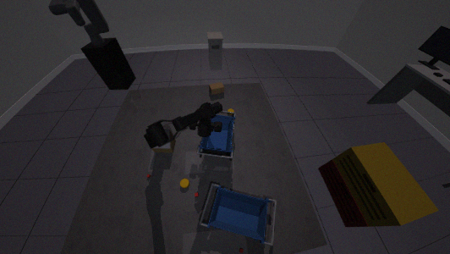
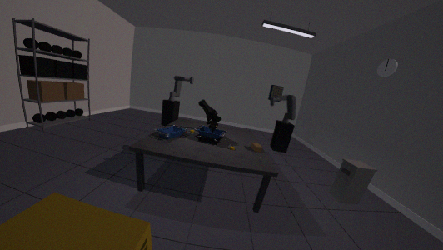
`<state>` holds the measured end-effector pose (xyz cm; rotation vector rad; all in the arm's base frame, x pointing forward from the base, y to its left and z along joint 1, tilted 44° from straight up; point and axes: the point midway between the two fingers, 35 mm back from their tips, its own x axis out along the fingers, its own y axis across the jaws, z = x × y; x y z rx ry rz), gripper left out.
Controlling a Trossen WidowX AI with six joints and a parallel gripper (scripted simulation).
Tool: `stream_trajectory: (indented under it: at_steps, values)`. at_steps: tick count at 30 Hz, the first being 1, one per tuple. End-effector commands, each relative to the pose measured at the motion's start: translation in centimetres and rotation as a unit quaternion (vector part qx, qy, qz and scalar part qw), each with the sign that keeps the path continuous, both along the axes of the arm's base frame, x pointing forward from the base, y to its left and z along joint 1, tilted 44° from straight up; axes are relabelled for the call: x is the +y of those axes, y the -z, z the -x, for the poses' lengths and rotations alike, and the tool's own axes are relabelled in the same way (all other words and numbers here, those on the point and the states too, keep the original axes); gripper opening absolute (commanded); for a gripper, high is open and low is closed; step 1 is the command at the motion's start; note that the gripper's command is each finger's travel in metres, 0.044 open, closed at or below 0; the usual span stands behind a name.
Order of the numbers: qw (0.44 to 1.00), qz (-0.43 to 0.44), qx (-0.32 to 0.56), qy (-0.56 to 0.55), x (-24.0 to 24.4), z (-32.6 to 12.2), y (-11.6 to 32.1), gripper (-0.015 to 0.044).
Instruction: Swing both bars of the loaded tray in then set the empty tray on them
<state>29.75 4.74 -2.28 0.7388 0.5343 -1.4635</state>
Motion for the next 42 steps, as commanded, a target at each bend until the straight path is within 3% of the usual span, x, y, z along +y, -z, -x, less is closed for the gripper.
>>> stream_trajectory:
  at_steps: [1, 23, 42]
  values:
    - [1.000, -0.001, 0.009, 0.008, -0.56, 0.20, 0.27, 0.0000]
    - [1.000, -0.001, 0.009, 0.008, -0.56, 0.21, 0.26, 0.0000]
    - [1.000, -0.001, 0.009, 0.008, -0.56, 0.21, 0.26, 0.0279]
